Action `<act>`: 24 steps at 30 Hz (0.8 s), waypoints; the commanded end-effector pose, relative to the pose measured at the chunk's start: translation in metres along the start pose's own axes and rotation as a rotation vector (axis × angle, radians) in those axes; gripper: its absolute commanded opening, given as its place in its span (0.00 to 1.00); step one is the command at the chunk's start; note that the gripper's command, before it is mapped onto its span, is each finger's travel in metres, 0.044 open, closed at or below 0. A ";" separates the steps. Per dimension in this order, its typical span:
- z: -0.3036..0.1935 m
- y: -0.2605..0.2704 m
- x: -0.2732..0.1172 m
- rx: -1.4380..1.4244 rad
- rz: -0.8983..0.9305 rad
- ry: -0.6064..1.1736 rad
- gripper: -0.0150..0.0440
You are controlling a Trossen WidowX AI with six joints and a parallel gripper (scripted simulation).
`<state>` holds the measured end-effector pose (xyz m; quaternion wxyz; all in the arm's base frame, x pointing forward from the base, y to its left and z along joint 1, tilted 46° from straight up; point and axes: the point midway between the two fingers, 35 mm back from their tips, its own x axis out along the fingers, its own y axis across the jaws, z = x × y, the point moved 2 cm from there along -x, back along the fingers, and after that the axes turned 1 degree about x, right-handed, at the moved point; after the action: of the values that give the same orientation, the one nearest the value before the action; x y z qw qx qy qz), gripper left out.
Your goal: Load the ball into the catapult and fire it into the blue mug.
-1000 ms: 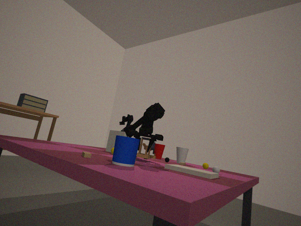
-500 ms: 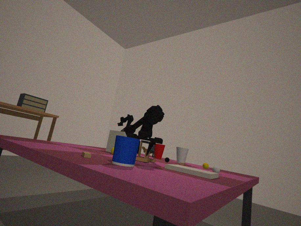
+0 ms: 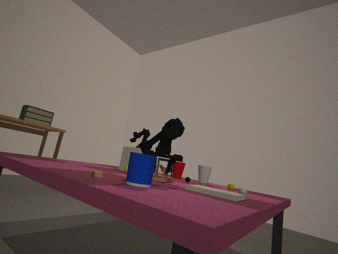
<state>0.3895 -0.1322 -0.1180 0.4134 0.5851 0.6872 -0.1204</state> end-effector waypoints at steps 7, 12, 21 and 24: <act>0.004 0.002 -0.057 0.000 -0.001 -0.005 1.00; 0.000 -0.002 -0.101 0.001 -0.003 -0.004 1.00; -0.001 -0.003 -0.094 0.003 0.010 -0.004 1.00; 0.001 -0.003 -0.072 0.002 0.011 -0.004 1.00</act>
<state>0.3850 -0.1958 -0.0578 0.4168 0.5875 0.6828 -0.1218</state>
